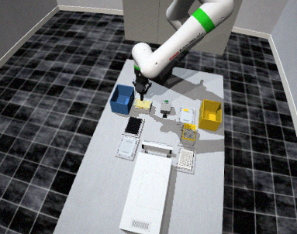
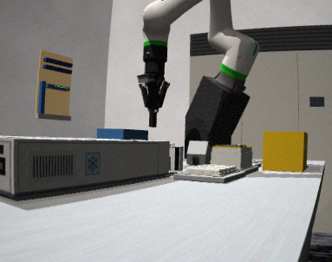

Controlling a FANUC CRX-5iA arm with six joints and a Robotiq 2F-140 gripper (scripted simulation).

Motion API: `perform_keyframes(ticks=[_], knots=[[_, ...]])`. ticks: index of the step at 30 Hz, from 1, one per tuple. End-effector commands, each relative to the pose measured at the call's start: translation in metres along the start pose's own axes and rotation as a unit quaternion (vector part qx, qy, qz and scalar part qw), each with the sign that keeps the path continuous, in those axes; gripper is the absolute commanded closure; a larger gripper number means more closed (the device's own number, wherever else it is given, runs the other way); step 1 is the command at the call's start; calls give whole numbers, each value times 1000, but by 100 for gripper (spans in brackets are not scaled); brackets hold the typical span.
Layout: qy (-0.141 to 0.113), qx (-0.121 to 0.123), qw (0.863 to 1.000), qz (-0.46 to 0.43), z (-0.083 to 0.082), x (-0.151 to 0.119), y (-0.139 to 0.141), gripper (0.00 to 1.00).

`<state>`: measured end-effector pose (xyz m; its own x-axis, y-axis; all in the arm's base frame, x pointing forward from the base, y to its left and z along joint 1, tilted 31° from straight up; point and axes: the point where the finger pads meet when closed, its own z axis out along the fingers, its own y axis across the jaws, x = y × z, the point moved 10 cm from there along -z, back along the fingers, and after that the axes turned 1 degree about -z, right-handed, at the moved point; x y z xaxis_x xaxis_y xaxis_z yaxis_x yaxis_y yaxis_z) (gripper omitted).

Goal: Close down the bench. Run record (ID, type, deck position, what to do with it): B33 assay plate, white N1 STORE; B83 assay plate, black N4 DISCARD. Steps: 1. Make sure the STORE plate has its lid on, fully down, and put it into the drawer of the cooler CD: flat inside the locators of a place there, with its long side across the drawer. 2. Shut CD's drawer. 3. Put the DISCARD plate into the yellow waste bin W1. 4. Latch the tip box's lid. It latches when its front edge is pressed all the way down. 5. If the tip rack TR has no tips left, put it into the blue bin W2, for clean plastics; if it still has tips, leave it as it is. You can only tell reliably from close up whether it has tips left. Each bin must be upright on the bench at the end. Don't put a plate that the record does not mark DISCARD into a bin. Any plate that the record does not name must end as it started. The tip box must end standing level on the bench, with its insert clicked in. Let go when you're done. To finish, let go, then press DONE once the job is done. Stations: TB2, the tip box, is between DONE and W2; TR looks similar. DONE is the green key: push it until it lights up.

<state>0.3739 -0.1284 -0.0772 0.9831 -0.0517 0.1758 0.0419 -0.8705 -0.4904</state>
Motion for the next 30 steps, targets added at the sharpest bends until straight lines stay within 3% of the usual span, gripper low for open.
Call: perform_keyframes(ticks=[1, 30], knots=[[0, -1, 1000, 0, -1, 0, 0, 90], [0, -1, 1000, 0, -49, 0, 0, 90]])
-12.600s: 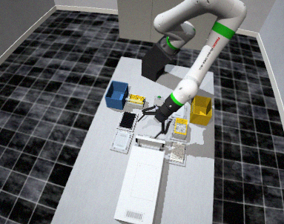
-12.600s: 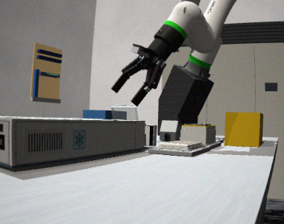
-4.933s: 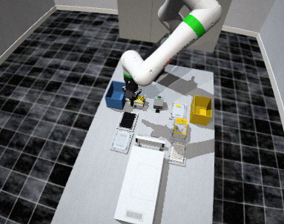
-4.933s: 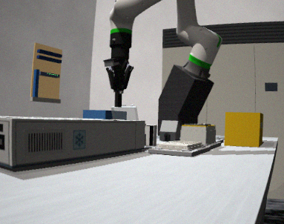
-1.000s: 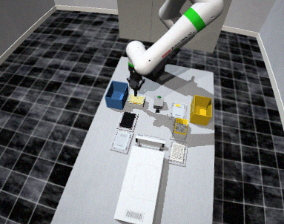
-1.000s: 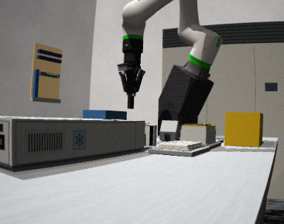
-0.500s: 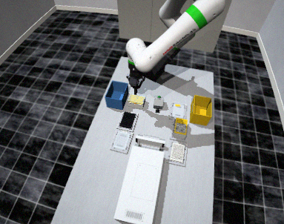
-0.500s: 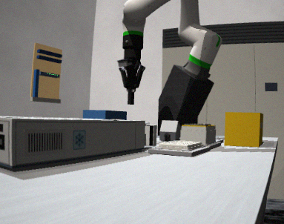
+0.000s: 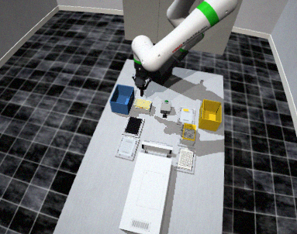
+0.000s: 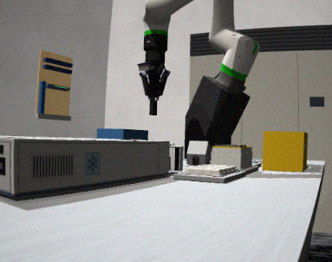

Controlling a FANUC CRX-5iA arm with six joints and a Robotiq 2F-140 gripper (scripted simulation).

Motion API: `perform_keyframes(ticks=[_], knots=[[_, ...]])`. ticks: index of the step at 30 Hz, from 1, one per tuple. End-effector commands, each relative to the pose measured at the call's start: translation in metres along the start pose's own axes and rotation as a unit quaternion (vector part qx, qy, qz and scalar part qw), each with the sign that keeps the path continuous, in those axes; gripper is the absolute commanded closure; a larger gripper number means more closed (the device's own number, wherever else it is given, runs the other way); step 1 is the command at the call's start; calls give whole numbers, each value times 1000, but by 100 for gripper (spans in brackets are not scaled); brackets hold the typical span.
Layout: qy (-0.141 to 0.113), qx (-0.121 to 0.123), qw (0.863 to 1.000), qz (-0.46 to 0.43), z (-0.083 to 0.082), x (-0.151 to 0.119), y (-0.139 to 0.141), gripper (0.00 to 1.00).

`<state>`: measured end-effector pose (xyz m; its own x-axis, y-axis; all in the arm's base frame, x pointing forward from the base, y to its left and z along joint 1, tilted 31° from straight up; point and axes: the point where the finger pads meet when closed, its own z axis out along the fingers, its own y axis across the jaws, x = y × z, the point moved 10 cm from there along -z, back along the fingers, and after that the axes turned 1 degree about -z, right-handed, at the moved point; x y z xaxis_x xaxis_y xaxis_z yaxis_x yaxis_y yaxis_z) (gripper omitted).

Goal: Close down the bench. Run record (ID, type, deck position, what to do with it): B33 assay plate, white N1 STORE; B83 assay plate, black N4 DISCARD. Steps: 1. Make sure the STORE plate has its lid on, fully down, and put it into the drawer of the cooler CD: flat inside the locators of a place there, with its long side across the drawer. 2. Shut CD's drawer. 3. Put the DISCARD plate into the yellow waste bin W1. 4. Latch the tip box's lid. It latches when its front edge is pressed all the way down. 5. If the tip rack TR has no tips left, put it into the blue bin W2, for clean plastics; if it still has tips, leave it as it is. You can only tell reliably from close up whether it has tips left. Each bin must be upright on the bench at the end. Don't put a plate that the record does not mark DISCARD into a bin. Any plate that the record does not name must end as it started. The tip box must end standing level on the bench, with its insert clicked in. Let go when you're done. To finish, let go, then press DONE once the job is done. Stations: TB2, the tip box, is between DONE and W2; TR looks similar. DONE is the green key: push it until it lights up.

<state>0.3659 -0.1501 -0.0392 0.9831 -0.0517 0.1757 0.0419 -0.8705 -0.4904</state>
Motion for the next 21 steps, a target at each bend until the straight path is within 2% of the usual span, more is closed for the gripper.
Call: perform_keyframes(ticks=[1, 4, 21], knots=[[0, -1, 1000, 0, -6, 0, 0, 90], [0, -1, 1000, 0, -11, 0, 0, 90], [0, -1, 1000, 0, -11, 0, 0, 90]])
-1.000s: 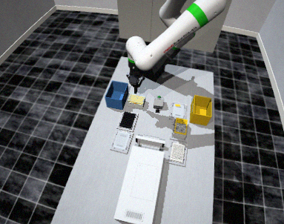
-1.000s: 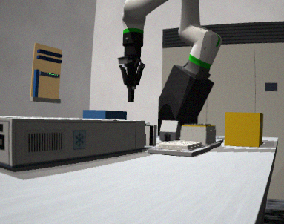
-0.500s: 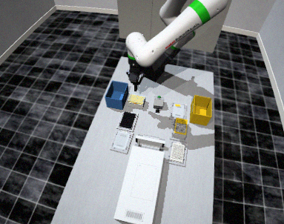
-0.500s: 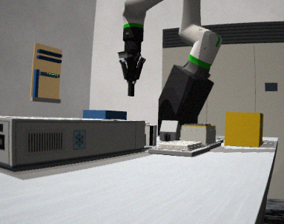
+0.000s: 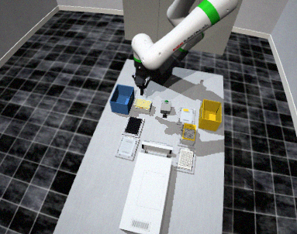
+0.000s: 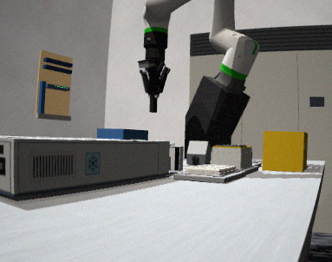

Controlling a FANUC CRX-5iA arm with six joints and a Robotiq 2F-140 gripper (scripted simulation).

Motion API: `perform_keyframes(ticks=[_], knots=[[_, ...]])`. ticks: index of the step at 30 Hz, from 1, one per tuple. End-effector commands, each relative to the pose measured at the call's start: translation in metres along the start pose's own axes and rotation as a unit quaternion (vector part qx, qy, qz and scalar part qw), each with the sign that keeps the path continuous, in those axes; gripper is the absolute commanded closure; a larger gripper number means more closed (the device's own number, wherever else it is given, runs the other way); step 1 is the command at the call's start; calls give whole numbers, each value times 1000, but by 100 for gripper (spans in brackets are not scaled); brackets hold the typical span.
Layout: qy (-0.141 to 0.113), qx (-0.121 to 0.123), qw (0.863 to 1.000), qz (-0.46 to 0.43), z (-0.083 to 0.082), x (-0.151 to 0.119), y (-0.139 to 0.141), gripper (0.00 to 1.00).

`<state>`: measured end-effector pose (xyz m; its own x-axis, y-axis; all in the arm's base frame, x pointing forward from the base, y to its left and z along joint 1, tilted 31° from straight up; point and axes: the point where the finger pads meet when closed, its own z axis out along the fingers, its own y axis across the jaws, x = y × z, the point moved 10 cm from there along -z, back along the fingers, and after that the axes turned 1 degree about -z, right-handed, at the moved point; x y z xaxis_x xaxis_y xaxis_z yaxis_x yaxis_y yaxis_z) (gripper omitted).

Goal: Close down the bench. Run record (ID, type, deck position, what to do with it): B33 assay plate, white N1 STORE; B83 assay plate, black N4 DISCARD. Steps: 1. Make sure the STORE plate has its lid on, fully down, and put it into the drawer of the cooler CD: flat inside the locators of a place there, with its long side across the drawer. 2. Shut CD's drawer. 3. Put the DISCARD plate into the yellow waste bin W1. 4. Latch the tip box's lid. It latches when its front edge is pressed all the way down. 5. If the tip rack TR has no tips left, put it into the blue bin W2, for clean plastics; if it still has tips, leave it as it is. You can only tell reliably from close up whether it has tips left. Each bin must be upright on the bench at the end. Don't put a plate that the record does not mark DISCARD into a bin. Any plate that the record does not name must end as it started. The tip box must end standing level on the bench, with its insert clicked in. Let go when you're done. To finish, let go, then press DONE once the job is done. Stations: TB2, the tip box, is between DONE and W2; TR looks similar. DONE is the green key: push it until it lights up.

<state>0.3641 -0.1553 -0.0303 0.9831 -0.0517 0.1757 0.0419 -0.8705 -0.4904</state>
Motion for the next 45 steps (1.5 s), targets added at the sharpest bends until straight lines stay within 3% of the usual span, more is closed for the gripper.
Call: perform_keyframes(ticks=[1, 12, 35, 45], knots=[[0, -1, 1000, 0, -1, 0, 0, 90], [0, -1, 1000, 0, -1, 0, 0, 90], [0, -1, 1000, 0, 63, -54, -1, 90], [0, -1, 1000, 0, 65, -56, -1, 90]])
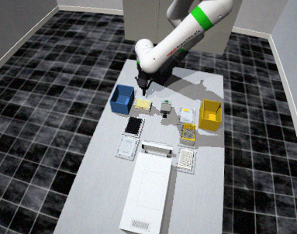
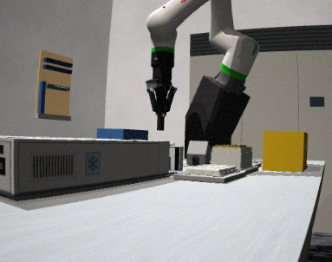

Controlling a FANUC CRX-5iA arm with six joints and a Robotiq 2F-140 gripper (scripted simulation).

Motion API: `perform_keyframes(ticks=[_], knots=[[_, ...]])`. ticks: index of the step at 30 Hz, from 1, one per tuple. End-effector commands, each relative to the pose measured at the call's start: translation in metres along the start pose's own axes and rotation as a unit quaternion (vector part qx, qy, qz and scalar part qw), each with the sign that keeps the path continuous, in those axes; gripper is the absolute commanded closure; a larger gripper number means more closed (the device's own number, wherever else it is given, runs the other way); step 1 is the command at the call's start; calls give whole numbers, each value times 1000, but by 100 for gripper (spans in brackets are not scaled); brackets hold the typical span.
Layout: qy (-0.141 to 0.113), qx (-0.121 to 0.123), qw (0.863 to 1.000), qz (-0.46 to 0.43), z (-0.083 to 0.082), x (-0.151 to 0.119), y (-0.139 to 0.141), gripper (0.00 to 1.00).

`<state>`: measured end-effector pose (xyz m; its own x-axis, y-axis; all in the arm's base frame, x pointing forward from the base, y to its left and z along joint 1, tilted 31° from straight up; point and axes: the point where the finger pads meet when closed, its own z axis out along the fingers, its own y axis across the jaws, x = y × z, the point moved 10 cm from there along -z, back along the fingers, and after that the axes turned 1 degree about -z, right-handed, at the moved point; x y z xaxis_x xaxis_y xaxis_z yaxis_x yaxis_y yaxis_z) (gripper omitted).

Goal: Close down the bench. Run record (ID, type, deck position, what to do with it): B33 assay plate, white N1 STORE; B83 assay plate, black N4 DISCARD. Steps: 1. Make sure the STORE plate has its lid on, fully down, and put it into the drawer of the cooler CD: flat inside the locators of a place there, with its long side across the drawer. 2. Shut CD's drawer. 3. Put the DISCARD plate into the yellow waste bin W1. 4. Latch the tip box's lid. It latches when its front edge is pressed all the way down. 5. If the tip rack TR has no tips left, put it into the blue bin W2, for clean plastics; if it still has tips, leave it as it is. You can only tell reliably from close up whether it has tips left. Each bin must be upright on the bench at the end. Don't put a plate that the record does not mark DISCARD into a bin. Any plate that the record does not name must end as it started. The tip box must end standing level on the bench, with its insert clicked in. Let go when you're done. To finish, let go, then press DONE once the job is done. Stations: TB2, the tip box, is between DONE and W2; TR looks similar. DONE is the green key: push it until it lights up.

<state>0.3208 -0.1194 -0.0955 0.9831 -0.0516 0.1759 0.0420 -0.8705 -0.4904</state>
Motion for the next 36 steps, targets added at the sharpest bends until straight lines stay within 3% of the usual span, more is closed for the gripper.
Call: perform_keyframes(ticks=[1, 36], knots=[[0, -1, 1000, 0, -1, 0, 0, 90], [0, 0, 1000, 0, 37, 0, 0, 90]])
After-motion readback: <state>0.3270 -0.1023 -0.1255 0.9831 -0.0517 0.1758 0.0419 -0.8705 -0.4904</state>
